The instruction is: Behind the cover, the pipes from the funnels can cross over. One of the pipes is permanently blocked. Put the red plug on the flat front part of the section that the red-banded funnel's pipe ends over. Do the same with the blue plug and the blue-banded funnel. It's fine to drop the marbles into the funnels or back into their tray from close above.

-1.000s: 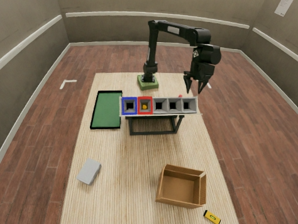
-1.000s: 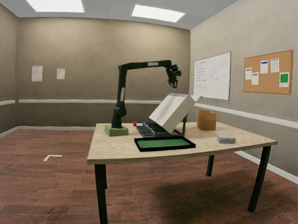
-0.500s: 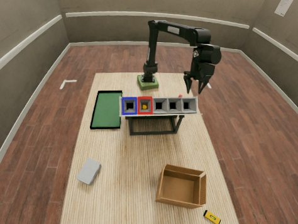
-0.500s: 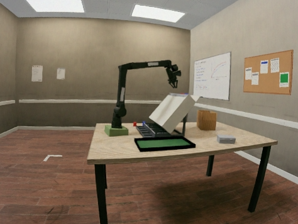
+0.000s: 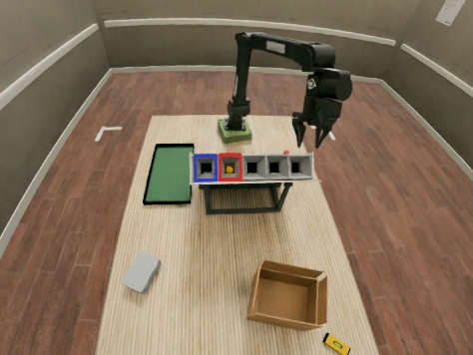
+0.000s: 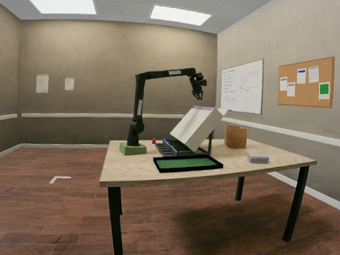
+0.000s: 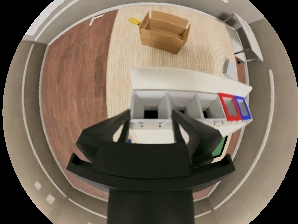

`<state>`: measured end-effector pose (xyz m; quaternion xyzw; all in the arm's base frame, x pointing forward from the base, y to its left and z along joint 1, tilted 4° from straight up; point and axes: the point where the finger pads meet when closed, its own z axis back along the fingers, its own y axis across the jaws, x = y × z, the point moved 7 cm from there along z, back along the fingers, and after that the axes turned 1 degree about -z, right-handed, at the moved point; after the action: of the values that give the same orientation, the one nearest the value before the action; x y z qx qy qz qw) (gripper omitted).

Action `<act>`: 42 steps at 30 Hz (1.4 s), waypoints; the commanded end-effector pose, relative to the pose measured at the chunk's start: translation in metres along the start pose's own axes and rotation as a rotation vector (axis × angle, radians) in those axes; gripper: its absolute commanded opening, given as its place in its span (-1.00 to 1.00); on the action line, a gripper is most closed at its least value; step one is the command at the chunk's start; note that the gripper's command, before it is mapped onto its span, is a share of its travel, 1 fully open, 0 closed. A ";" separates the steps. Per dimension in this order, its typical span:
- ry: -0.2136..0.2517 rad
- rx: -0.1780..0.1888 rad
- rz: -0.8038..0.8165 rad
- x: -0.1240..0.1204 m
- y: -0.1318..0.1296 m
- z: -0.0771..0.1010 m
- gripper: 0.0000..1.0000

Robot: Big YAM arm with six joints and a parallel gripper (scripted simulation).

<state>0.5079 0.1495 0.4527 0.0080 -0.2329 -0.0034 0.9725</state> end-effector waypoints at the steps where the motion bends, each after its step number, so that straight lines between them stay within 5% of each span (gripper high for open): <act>1: -0.031 0.007 -0.004 0.016 -0.001 0.018 0.17; 8: -0.021 0.005 -0.002 0.018 -0.001 0.020 0.17; 23: -0.049 0.011 -0.007 -0.135 -0.003 0.068 0.17; 42: -0.048 0.011 -0.010 -0.148 -0.003 0.074 0.17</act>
<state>0.3442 0.1419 0.4435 0.0056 -0.2425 -0.0032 0.9701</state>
